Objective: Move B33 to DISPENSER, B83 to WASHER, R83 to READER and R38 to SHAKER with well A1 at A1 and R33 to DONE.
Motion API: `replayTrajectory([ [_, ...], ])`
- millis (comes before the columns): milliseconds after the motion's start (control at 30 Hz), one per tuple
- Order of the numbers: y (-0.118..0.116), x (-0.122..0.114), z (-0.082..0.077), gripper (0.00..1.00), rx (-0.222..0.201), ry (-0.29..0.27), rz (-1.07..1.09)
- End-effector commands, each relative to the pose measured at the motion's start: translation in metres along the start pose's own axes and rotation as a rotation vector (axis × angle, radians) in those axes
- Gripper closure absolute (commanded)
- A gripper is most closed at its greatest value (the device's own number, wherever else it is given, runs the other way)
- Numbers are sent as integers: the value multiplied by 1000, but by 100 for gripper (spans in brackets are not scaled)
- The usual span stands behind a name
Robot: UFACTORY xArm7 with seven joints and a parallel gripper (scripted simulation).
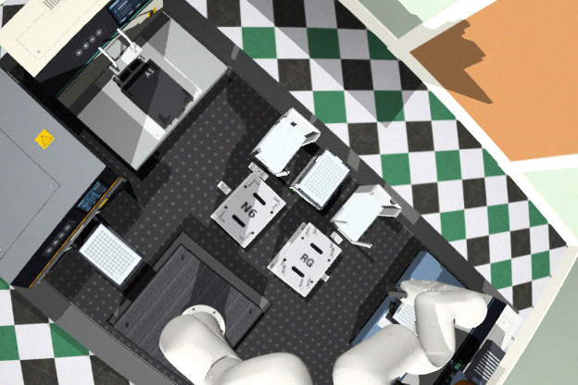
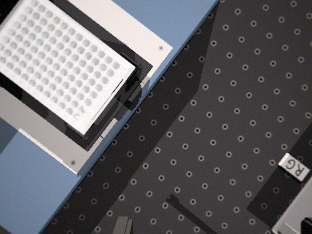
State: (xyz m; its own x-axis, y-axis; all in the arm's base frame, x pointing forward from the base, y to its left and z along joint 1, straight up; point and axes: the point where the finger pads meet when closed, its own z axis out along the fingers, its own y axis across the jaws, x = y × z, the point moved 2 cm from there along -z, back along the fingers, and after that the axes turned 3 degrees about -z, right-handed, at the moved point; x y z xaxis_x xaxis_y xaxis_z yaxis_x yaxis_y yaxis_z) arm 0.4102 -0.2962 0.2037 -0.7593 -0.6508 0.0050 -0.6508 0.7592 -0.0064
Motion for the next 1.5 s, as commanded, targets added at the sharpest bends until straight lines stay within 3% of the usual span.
replayTrajectory([
  [0,1,-12,-2,0,4,-5,-142],
  [1467,29,-122,-3,0,8,-2,-1662],
])
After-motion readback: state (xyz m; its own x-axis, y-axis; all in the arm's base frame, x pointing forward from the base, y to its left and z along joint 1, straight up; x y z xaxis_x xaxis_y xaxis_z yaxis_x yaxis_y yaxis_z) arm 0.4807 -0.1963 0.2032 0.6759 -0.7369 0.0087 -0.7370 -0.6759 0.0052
